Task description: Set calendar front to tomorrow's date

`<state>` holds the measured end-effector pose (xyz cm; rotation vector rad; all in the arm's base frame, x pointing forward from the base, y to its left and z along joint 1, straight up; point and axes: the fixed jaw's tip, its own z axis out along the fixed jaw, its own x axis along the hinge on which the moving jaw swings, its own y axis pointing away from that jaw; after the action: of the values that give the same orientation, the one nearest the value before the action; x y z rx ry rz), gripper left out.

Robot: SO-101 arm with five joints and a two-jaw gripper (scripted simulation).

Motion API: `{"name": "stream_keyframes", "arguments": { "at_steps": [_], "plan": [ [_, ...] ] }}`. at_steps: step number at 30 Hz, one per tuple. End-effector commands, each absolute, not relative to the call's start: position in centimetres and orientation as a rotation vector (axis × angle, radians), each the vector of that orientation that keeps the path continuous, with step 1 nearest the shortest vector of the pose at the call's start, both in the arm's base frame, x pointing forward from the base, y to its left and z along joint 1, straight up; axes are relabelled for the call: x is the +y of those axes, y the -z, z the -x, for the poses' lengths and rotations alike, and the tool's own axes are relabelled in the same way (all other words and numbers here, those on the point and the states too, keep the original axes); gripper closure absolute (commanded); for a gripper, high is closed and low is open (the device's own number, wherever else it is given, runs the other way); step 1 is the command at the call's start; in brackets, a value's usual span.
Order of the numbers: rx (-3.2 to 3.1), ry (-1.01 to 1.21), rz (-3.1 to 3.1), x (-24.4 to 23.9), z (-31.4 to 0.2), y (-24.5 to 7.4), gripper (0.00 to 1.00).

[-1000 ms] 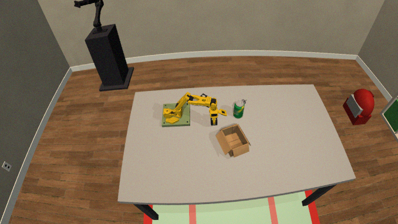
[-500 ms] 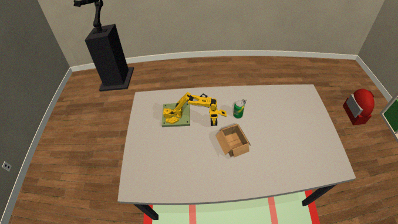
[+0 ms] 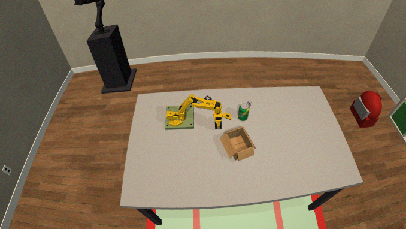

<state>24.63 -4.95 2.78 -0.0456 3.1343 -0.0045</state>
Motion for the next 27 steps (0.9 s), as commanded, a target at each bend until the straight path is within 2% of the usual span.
{"name": "stream_keyframes", "arguments": {
  "at_steps": [1,27],
  "plan": [
    [3.153,-0.004,0.047,-4.66,-24.46,-2.07,1.0],
    [3.153,-0.004,0.047,-4.66,-24.46,-1.36,1.0]
  ]
}}
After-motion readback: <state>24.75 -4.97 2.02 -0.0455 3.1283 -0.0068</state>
